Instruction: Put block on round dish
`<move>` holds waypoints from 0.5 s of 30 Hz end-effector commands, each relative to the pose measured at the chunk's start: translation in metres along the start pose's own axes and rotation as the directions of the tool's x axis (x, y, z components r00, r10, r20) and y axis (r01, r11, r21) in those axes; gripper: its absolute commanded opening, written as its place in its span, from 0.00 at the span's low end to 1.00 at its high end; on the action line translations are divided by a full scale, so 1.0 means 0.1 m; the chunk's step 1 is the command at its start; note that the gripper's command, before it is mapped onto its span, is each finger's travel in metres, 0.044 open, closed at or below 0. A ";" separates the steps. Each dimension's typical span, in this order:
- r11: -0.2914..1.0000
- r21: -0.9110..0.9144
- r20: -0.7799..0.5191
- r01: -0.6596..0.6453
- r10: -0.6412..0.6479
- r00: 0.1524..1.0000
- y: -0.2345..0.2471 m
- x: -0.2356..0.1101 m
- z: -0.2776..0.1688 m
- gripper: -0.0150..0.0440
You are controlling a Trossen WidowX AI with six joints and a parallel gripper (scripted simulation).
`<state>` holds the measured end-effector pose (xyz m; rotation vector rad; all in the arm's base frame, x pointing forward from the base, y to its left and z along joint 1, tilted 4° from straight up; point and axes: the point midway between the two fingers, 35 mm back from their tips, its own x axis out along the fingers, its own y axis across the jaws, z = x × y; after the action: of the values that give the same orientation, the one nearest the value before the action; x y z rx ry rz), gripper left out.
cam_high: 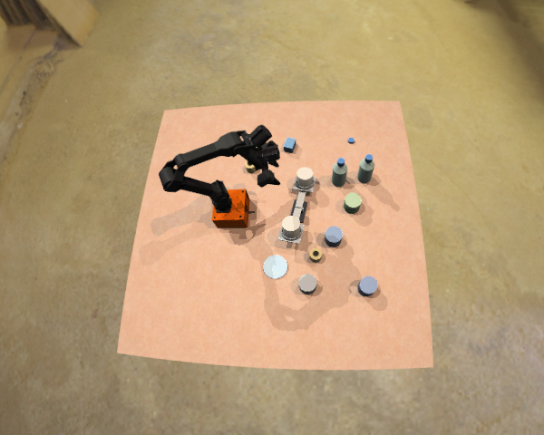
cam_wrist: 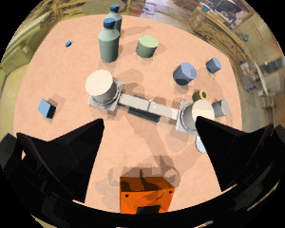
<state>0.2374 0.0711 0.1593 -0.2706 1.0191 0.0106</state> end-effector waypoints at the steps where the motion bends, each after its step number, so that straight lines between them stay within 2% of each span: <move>1: 0.996 -0.081 -0.043 -0.027 0.024 0.999 0.07 0.07 0.09 1.00; 15: 0.871 -0.454 -0.223 -0.189 0.094 0.970 0.36 0.42 0.38 1.00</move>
<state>0.2787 0.1036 0.1392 -0.6018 1.1974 0.3160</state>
